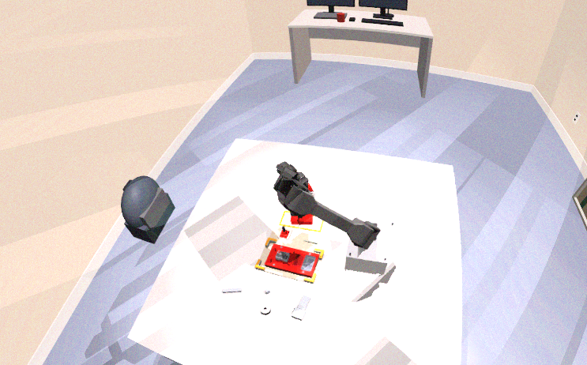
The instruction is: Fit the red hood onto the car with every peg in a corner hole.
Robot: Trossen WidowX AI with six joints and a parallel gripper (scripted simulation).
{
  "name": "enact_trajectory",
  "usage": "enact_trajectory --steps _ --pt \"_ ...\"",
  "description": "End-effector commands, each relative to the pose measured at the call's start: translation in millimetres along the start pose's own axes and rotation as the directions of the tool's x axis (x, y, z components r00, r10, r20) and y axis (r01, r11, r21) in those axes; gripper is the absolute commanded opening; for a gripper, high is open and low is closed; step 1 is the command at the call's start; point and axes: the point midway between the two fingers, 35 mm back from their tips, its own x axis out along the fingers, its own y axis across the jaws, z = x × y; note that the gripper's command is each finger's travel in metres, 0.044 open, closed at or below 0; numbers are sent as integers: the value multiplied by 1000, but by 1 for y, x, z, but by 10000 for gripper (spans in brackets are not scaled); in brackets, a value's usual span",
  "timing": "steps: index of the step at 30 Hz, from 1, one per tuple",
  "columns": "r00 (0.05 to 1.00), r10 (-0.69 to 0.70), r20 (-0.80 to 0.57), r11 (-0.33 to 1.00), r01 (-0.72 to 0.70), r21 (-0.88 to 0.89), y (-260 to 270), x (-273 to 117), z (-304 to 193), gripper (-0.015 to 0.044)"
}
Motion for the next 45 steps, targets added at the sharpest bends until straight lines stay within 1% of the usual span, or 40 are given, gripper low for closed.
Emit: enact_trajectory --steps 1,33,45 --pt "1000 9 -3 1000 -9 9 0 6 -2 440" --pt "1000 12 -2 1000 -12 9 1 34 -1 440" --pt "1000 12 -2 1000 -12 9 1 37 -1 440"
